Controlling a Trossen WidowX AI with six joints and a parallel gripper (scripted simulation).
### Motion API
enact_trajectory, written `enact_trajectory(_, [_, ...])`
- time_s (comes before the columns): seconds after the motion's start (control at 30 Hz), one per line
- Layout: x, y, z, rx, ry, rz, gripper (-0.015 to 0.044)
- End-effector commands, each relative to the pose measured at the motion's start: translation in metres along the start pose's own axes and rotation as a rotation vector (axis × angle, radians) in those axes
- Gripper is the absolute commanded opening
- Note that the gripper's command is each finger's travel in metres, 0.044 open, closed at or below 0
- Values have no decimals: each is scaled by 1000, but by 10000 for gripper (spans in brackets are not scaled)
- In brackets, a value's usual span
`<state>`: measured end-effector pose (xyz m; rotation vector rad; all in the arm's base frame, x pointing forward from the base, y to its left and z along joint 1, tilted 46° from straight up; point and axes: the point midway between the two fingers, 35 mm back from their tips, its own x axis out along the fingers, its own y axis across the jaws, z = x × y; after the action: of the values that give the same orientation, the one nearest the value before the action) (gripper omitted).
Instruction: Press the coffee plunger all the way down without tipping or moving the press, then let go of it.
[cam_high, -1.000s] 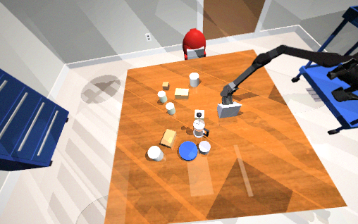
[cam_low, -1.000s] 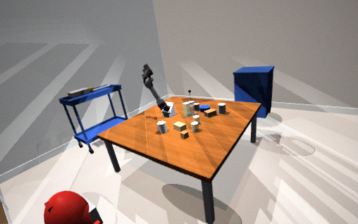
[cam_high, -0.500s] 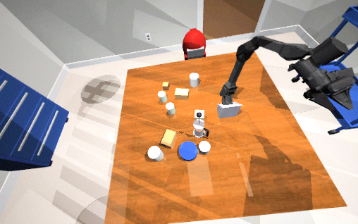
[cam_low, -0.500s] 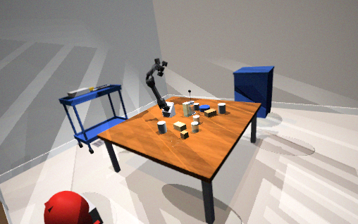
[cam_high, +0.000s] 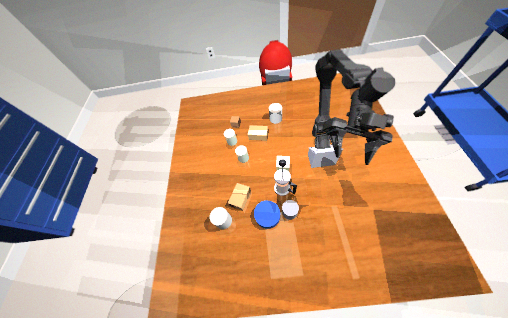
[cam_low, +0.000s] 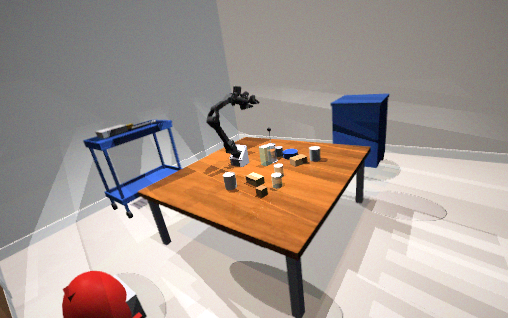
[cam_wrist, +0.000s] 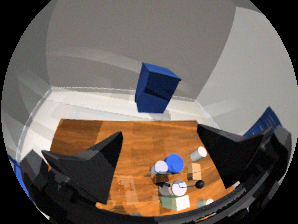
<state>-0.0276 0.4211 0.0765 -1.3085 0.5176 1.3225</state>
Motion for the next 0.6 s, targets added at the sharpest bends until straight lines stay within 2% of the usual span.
enact_trajectory(0.0, [-3,-45,-45,209,90,-149,440])
enact_trajectory(0.3, [-25,-121,-156,636,249,-521,440])
enact_trajectory(0.57, [-10,-109,-191,644,251,-530,440])
